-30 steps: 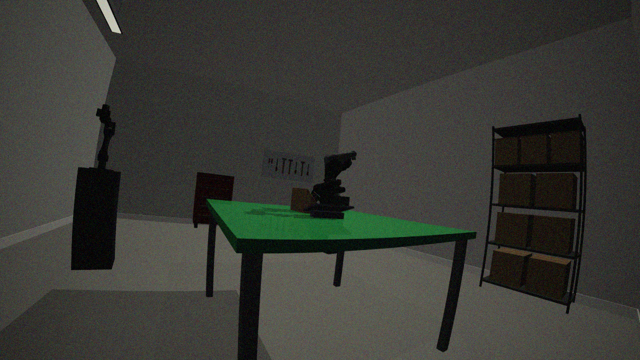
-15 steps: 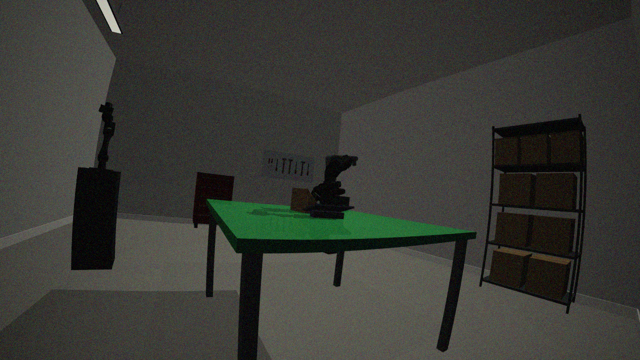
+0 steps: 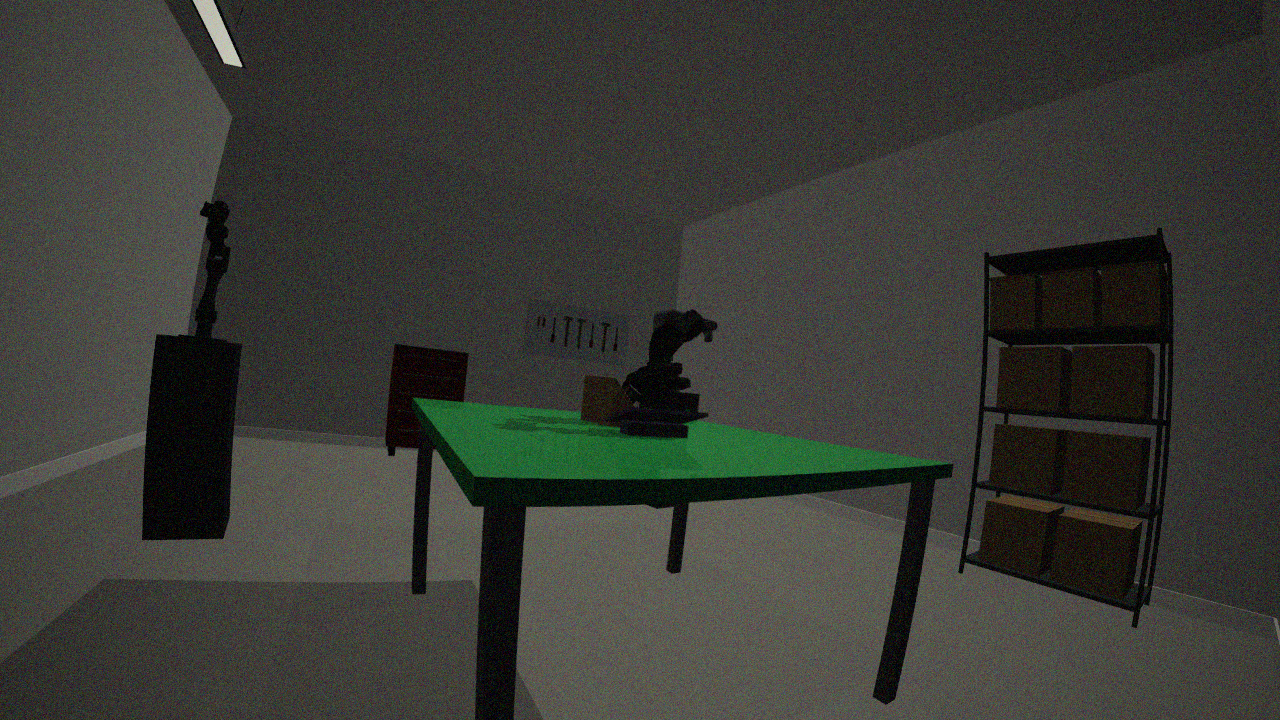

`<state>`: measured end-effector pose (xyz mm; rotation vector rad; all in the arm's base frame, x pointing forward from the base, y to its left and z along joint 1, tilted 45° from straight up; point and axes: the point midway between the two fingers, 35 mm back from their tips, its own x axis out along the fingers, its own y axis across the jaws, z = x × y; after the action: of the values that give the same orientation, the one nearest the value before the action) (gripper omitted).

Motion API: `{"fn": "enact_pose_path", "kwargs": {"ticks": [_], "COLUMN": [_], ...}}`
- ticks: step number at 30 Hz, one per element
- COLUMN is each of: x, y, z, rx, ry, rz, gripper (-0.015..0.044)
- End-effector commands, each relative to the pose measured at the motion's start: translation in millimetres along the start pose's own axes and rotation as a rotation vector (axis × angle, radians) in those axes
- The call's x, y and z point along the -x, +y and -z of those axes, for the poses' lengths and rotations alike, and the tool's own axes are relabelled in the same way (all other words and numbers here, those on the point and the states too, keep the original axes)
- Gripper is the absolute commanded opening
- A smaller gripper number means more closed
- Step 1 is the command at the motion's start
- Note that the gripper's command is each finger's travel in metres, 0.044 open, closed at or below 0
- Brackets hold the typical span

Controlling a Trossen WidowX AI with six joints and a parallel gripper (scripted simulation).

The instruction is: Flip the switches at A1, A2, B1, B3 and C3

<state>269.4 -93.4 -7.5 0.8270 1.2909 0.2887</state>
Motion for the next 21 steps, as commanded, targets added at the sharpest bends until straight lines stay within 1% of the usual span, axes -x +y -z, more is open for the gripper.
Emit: {"fn": "enact_pose_path", "kwargs": {"ticks": [1,21], "x": [-0.9,-3.5], "y": [0.2,0.2], "z": [-0.3,-0.4], "rx": [-0.005,-0.005], "ry": [-0.002,-0.002], "rz": [-0.004,-0.004], "gripper": [0.0000,0.0000]}}
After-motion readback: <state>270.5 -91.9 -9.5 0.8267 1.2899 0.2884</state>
